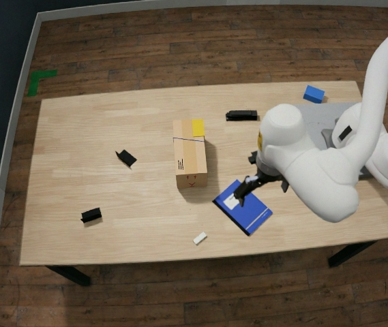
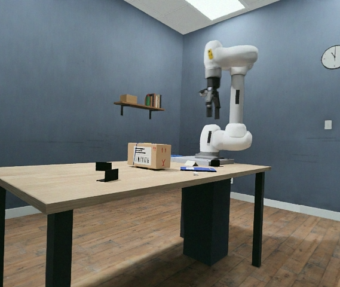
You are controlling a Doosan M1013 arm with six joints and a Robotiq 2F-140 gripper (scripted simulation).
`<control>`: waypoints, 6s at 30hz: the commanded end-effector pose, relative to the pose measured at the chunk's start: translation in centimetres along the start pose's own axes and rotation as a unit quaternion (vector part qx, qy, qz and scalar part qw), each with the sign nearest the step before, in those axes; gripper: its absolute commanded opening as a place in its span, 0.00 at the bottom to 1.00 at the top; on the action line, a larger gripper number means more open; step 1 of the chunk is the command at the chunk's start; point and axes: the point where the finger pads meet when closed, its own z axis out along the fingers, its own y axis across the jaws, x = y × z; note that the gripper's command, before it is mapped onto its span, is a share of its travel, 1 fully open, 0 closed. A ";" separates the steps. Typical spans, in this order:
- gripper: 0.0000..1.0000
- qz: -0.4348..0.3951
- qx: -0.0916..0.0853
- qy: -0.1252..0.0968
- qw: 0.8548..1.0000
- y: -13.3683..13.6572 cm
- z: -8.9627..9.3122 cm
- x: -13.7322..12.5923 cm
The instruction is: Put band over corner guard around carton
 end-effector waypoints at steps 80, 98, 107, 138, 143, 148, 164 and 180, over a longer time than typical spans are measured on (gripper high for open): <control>0.18 0.843 0.021 -0.001 0.538 -9.5 9.0 34.3; 0.18 0.844 0.021 -0.001 0.535 -9.5 9.2 34.3; 0.18 0.847 0.021 -0.001 0.532 -9.5 9.5 34.3; 0.18 0.847 0.021 -0.001 0.532 -9.6 11.6 34.4; 0.18 0.847 0.021 -0.001 0.532 -9.6 11.6 34.4; 0.18 0.847 0.021 -0.001 0.532 -9.6 11.6 34.4; 0.18 0.847 0.021 -0.001 0.532 -9.6 11.6 34.4; 0.18 0.847 0.021 -0.001 0.532 -9.6 11.8 34.4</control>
